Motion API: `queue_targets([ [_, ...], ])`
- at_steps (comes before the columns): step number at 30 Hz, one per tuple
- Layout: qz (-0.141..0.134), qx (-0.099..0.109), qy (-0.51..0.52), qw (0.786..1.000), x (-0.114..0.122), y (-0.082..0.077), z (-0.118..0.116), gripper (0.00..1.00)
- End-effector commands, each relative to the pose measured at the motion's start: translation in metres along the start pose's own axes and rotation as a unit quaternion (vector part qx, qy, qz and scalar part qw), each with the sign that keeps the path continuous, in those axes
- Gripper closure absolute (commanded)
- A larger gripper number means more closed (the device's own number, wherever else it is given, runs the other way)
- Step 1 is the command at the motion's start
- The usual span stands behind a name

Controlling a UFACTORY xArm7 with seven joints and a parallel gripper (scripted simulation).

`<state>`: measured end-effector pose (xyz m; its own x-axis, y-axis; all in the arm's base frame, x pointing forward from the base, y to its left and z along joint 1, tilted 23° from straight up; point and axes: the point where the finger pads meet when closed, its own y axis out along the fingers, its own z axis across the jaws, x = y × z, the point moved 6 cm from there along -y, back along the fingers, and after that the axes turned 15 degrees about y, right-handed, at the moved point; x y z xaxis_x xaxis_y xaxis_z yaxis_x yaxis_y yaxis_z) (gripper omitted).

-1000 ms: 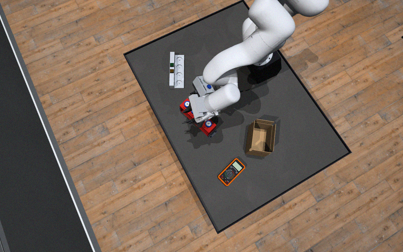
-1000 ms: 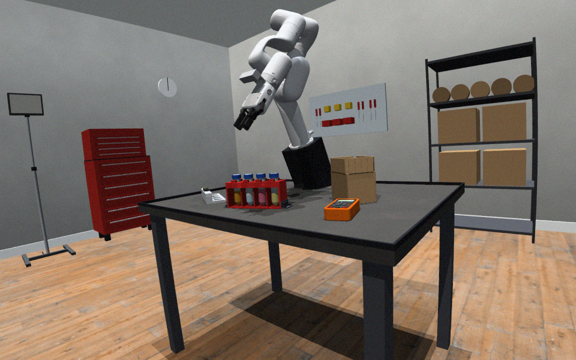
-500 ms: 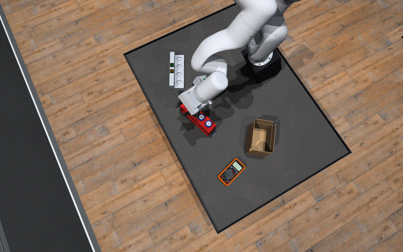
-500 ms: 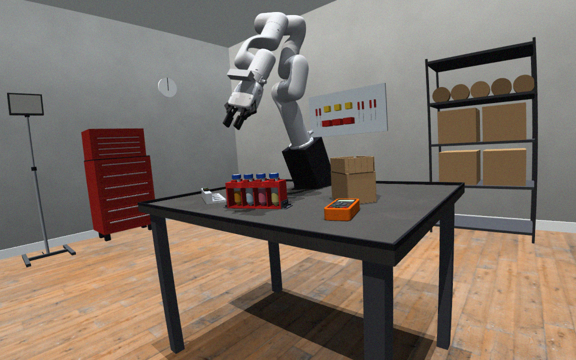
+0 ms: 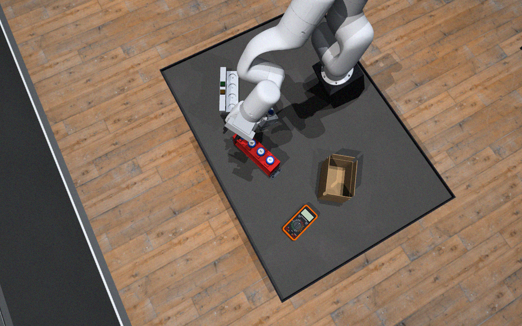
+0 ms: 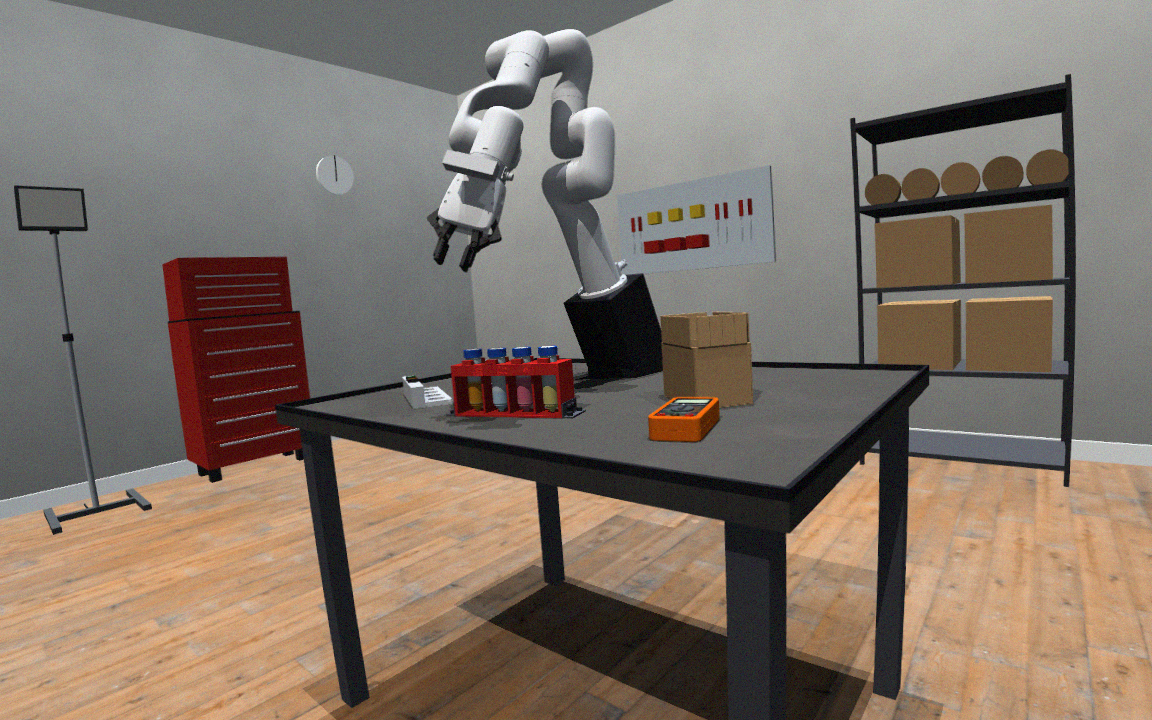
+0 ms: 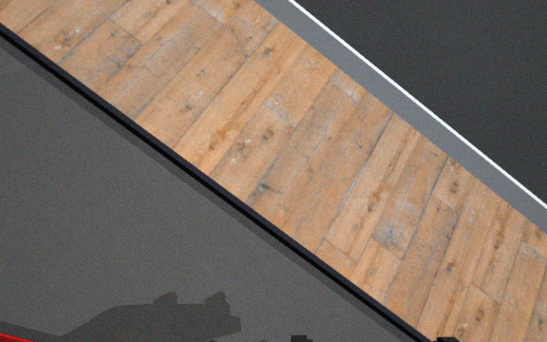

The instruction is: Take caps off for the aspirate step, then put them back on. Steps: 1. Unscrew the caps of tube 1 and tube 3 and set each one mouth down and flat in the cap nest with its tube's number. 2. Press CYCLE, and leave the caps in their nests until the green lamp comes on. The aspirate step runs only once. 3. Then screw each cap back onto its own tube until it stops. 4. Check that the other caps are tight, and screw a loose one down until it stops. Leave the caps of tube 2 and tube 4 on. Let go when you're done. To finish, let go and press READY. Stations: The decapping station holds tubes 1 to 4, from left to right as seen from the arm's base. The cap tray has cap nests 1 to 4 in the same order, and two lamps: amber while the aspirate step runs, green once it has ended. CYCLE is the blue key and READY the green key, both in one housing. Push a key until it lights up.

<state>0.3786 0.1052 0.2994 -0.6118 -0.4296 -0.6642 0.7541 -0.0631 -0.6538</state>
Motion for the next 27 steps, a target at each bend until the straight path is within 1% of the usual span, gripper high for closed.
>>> queue_targets([
  [1,-0.029,-0.033,-0.069,0.997,0.006,0.008,0.014,0.54],
  [3,-0.034,-0.041,-0.098,0.994,0.011,0.012,0.018,0.54],
  [5,-0.034,-0.041,-0.098,0.994,0.011,0.012,0.018,0.54],
  [9,-0.045,-0.059,-0.161,0.984,0.025,0.022,0.028,0.54],
  [10,-0.046,-0.061,-0.169,0.983,0.025,0.022,0.028,0.54],
  [16,-0.058,-0.088,-0.255,0.961,0.045,0.036,0.039,0.54],
  [17,-0.058,-0.088,-0.255,0.961,0.045,0.036,0.039,0.54],
  [20,-0.063,-0.103,-0.298,0.947,0.056,0.043,0.043,0.54],
  [22,-0.063,-0.103,-0.298,0.947,0.056,0.043,0.043,0.54],
  [27,-0.069,-0.128,-0.368,0.919,0.076,0.054,0.050,0.54],
])
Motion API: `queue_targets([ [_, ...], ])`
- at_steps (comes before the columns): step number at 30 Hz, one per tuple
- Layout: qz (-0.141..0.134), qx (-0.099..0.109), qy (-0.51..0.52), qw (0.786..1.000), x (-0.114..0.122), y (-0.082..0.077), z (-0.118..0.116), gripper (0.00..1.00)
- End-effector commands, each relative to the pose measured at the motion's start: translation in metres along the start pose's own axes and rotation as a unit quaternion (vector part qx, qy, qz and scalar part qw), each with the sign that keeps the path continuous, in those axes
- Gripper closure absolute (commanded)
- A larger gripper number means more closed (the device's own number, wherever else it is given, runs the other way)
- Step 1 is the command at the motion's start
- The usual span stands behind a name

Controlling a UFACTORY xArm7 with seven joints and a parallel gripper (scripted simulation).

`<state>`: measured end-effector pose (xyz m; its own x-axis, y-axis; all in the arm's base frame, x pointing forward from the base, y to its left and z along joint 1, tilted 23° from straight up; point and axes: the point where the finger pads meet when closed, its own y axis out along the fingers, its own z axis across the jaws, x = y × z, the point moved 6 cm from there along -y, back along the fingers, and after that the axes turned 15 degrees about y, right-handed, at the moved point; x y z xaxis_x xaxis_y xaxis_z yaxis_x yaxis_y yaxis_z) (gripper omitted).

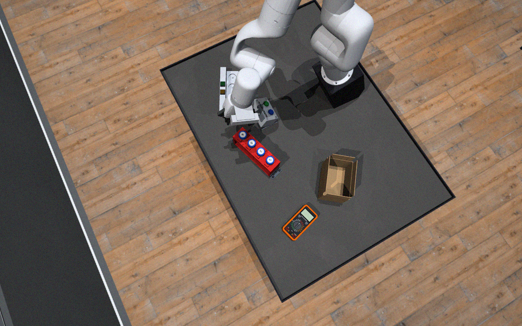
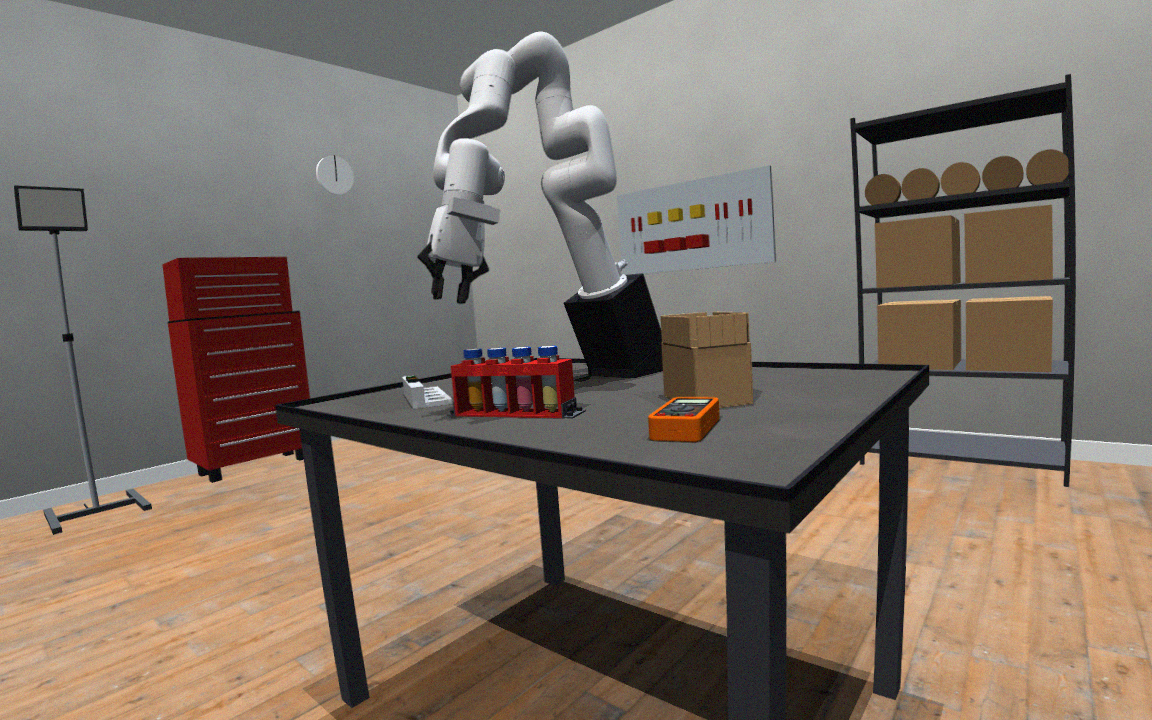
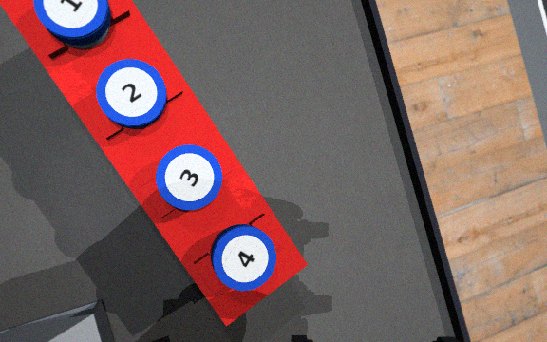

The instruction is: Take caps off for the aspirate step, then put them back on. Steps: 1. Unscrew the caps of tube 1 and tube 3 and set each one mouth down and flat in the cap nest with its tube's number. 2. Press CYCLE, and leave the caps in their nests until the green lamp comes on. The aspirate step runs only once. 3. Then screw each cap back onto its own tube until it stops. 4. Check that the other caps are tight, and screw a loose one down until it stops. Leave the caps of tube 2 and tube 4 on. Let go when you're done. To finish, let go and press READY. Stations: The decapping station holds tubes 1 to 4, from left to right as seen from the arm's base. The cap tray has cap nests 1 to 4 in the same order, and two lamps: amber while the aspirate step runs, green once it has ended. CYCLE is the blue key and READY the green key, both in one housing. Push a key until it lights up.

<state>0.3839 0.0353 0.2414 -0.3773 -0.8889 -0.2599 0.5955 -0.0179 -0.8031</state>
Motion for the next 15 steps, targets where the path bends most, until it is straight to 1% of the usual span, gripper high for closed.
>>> queue_targets([
  [1,0.000,-0.035,-0.052,0.998,0.012,0.009,0.001,0.54],
  [5,-0.003,-0.054,-0.113,0.992,0.027,0.019,-0.003,0.54],
  [6,-0.003,-0.054,-0.113,0.992,0.028,0.019,-0.003,0.54],
  [10,-0.005,-0.075,-0.174,0.982,0.043,0.029,-0.008,0.54],
  [12,-0.005,-0.075,-0.174,0.982,0.043,0.029,-0.008,0.54],
  [15,-0.004,-0.090,-0.220,0.971,0.055,0.036,-0.012,0.54],
])
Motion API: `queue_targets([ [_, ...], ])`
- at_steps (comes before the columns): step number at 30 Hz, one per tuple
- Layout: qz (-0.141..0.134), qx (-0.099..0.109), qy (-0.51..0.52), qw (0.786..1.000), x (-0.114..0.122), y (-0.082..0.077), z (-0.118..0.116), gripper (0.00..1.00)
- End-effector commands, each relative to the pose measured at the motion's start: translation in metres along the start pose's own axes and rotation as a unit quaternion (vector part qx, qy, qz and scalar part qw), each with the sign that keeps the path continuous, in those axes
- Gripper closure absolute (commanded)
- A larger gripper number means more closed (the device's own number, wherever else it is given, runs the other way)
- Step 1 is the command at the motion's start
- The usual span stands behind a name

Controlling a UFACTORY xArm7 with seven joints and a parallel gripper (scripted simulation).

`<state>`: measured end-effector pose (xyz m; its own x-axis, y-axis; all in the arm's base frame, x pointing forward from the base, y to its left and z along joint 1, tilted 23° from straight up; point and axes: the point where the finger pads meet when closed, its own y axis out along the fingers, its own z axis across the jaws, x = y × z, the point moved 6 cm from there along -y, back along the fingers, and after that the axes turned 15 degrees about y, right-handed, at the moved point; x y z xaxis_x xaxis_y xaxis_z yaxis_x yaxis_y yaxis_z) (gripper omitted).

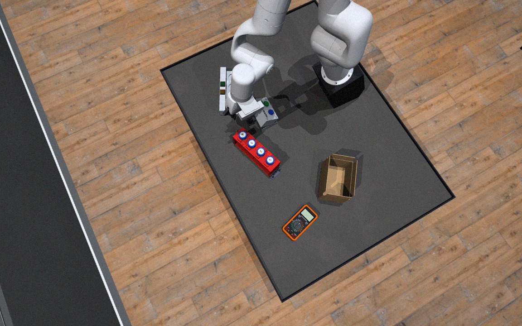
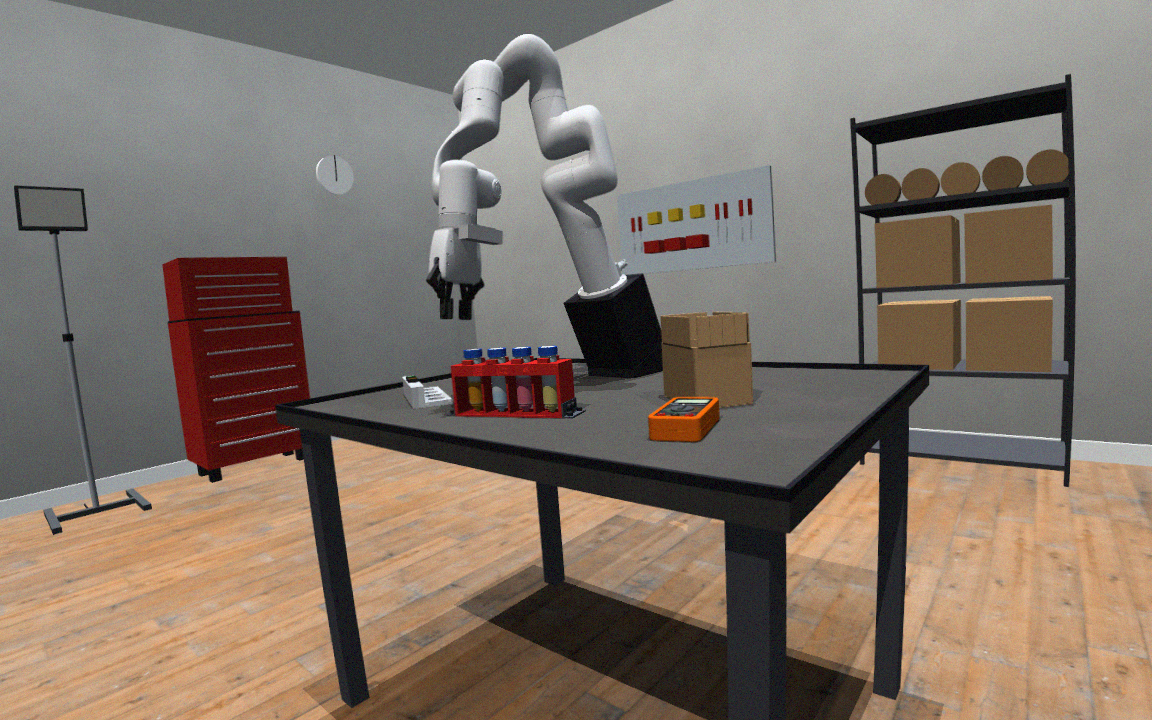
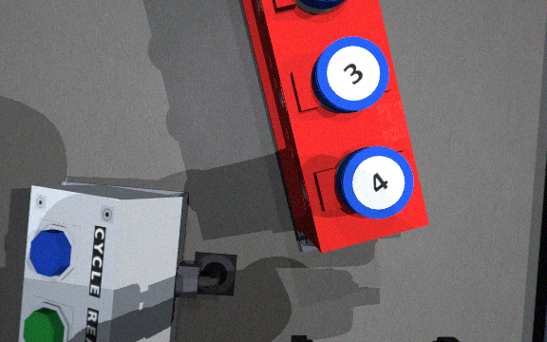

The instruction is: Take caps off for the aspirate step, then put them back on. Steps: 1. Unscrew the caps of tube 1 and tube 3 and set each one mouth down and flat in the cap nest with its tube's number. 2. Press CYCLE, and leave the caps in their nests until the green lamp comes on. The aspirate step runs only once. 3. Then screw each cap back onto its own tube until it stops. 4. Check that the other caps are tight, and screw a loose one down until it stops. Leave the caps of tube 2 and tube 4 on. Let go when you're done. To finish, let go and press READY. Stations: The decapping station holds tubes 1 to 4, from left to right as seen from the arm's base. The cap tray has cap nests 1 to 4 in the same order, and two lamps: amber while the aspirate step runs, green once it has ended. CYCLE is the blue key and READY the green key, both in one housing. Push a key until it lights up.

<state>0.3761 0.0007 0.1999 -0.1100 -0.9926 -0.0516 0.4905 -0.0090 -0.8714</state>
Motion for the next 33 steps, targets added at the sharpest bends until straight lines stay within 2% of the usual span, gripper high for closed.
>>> queue_targets([
  [1,0.012,-0.031,-0.061,0.998,0.013,0.010,-0.005,0.54],
  [6,0.013,-0.044,-0.100,0.994,0.026,0.021,-0.017,0.54],
  [9,0.014,-0.051,-0.123,0.991,0.028,0.022,-0.018,0.54],
  [22,0.014,-0.051,-0.123,0.991,0.028,0.022,-0.018,0.54],
  [26,0.006,-0.053,0.031,0.998,-0.005,0.021,-0.024,0.54],
  [29,0.003,-0.053,0.105,0.993,-0.019,0.020,-0.027,0.54],
  [31,0.003,-0.053,0.105,0.993,-0.019,0.020,-0.027,0.54],
  [33,-0.003,-0.053,0.197,0.979,-0.035,0.020,-0.031,0.54],
])
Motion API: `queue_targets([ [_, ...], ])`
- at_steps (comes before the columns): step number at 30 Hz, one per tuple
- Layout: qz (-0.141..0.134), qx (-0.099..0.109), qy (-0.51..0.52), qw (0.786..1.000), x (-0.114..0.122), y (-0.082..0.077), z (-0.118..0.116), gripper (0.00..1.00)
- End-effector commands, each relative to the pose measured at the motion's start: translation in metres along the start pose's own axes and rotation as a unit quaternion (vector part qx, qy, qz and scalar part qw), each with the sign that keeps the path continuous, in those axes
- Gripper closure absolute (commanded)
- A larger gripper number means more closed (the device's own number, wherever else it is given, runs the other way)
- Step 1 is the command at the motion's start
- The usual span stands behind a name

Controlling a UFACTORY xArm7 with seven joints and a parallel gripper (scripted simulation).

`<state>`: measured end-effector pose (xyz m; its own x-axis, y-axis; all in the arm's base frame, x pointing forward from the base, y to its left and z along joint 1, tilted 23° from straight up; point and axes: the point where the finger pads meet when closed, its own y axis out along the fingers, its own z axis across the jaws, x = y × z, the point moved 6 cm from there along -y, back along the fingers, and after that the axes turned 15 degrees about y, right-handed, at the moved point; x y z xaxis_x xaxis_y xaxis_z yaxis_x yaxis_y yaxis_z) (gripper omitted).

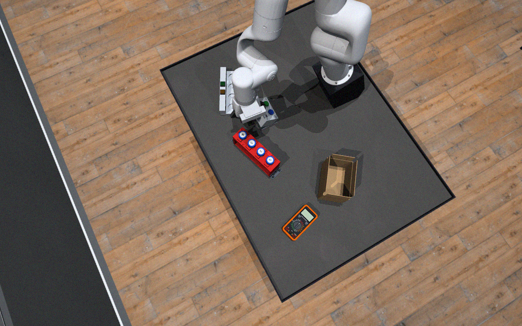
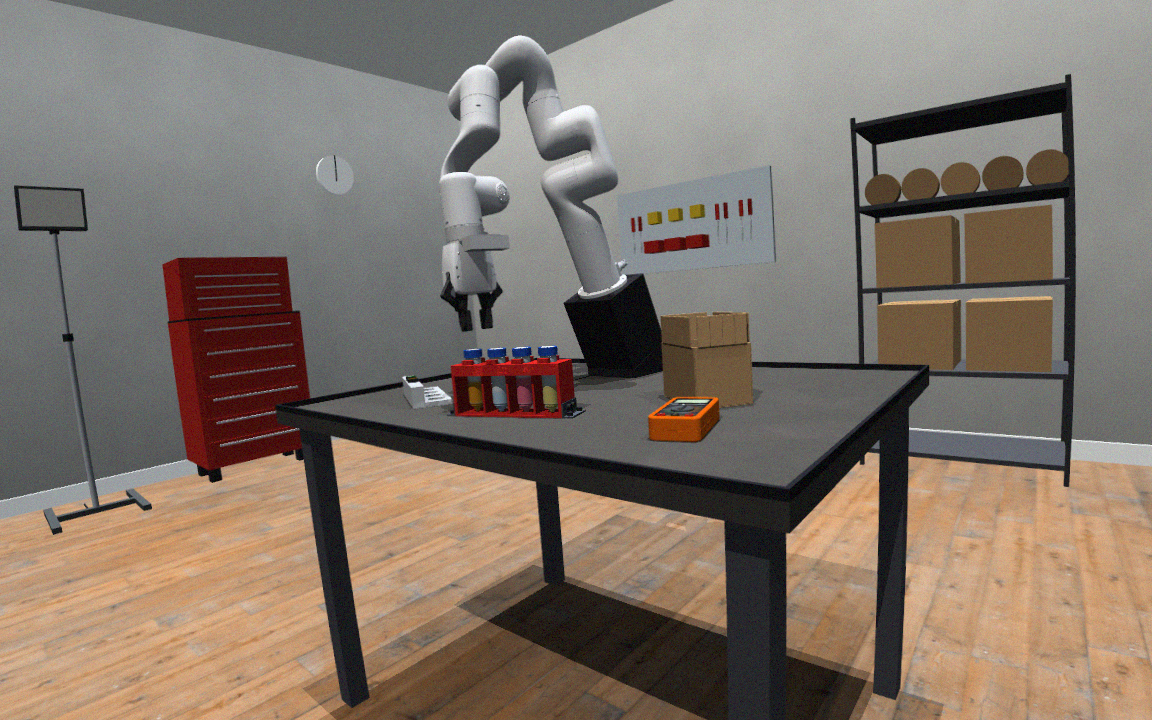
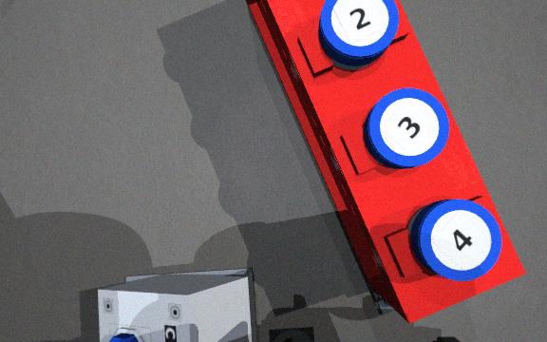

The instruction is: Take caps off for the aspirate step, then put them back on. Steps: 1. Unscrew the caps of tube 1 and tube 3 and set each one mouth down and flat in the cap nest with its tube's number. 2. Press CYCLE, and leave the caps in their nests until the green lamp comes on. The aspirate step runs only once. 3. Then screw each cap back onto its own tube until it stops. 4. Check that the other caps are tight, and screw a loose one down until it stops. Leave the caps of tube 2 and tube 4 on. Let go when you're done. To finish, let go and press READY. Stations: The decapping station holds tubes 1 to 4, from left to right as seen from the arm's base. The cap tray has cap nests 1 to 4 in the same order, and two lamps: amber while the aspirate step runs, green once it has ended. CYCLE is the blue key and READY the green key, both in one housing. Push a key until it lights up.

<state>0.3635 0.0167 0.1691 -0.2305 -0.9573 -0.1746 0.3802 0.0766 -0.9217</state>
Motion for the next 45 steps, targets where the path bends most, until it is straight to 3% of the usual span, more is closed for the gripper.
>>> queue_targets([
  [1,-0.021,0.020,0.136,0.990,-0.027,0.001,-0.009,0.54],
  [4,-0.021,0.022,0.186,0.982,-0.047,0.003,-0.016,0.54],
  [13,-0.021,0.022,0.186,0.982,-0.110,0.006,-0.040,0.54],
  [15,-0.021,0.022,0.186,0.982,-0.110,0.006,-0.040,0.54],
  [24,-0.021,0.021,0.186,0.982,-0.179,0.011,-0.067,0.54],
  [33,-0.021,0.021,0.186,0.982,-0.181,0.011,-0.068,0.54],
  [45,-0.021,0.021,0.186,0.982,-0.180,0.046,-0.067,0.54],
])
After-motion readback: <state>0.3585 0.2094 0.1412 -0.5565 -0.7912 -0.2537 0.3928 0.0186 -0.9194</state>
